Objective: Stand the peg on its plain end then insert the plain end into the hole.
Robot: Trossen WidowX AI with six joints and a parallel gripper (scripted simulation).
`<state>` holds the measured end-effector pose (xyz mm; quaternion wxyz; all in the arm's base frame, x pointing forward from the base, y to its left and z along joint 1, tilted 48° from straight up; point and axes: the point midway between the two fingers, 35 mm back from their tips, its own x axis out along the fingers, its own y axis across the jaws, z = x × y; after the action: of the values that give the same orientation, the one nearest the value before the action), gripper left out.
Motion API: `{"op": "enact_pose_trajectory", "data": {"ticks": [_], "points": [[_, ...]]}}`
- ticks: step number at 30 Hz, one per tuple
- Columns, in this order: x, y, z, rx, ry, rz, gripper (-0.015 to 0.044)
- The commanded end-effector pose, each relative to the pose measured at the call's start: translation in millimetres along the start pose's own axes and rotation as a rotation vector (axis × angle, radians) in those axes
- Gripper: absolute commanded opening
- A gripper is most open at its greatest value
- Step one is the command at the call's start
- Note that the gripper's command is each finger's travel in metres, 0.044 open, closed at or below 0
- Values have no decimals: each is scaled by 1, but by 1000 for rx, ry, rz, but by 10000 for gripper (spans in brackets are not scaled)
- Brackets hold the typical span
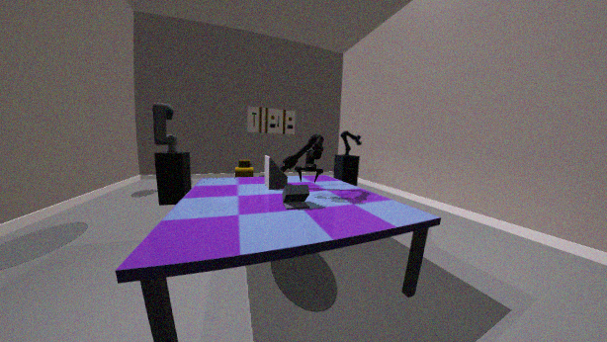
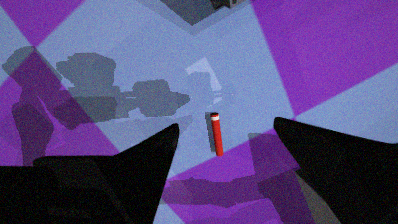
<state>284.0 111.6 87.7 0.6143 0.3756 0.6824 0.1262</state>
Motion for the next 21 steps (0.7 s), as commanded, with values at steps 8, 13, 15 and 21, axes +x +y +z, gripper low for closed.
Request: {"op": "enact_pose_trajectory", "data": {"ticks": [8,13,15,21], "points": [[8,-2,-23,-72,120,62,440],[14,-2,-23,-72,120,61,440],[17,-1,-23,-72,120,60,440],[27,-1,-23,-73,119,59,440]]}}
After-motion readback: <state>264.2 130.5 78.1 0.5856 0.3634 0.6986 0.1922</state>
